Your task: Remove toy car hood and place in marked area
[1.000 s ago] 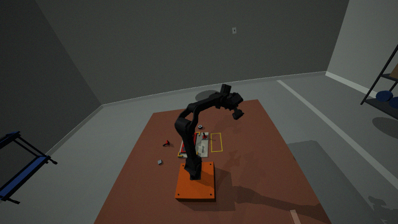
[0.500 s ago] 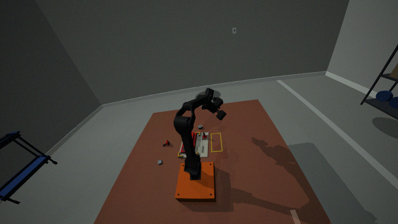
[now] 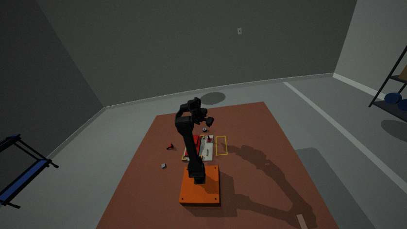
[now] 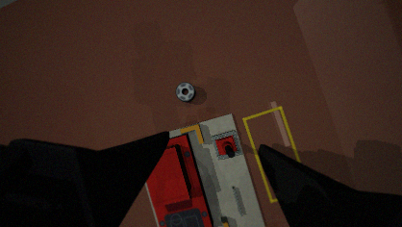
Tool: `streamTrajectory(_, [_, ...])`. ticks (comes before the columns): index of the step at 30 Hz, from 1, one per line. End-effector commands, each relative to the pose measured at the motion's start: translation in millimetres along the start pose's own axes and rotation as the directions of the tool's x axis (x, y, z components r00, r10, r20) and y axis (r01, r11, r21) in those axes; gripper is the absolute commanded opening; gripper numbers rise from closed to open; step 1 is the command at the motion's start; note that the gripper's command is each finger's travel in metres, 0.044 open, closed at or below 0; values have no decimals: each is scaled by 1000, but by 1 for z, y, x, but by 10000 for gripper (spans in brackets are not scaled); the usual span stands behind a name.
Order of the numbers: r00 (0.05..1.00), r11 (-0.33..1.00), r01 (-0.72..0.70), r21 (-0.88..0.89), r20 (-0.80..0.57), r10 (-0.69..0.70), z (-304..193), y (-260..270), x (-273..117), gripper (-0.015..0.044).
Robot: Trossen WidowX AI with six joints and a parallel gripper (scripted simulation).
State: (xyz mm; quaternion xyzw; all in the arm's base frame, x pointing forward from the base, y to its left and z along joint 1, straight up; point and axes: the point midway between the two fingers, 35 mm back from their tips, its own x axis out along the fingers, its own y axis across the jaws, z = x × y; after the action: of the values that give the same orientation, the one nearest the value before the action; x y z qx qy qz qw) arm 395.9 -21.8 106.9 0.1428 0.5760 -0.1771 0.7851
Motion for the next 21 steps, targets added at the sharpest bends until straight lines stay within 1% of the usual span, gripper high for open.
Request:
streamTrajectory(1, [993,985,-41,-166,-114,22,-35,35,3,440])
streamTrajectory(6, [971,938,-96,-332,-238,15,-78,67,3,440])
streamTrajectory(8, [963,922,-112,-371,-268,9,-89,73,3,440])
streamTrajectory(21, [962,920,-114,-375,-272,8,-92,74,5,440])
